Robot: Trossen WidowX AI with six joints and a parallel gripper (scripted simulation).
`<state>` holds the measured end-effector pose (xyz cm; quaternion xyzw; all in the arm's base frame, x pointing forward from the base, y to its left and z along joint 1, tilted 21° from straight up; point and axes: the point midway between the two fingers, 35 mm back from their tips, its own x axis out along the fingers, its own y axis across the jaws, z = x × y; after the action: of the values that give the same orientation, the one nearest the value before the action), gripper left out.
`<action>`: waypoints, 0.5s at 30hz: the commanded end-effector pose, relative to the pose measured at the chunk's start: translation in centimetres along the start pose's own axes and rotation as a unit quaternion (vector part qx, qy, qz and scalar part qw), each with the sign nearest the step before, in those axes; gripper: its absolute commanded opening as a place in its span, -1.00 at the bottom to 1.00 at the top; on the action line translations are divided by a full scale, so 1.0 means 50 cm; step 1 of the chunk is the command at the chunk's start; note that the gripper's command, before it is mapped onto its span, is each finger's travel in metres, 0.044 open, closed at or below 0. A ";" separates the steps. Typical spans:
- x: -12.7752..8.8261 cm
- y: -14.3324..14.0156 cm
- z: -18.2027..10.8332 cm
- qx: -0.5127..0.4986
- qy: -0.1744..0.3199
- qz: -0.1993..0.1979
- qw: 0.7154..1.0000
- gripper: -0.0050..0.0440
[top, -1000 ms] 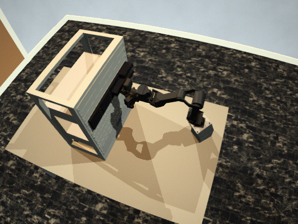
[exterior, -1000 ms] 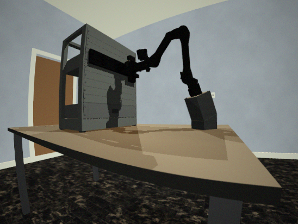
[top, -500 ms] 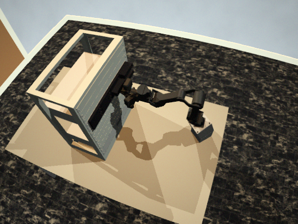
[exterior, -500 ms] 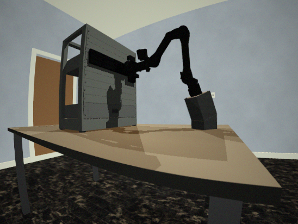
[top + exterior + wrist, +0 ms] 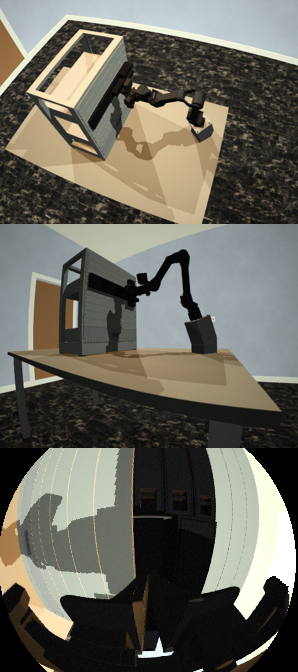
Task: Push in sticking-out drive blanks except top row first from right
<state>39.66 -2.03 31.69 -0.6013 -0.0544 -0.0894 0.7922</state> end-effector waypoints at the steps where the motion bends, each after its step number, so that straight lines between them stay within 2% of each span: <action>1: 0.006 -0.032 0.007 0.001 -0.005 -0.019 1.000 -0.80; 8: -0.003 -0.032 0.007 0.001 -0.005 -0.019 1.000 -0.80; 15: -0.055 -0.031 0.007 0.001 -0.005 -0.019 1.000 -0.80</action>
<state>38.51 -2.01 31.79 -0.6010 -0.0575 -0.0921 0.7918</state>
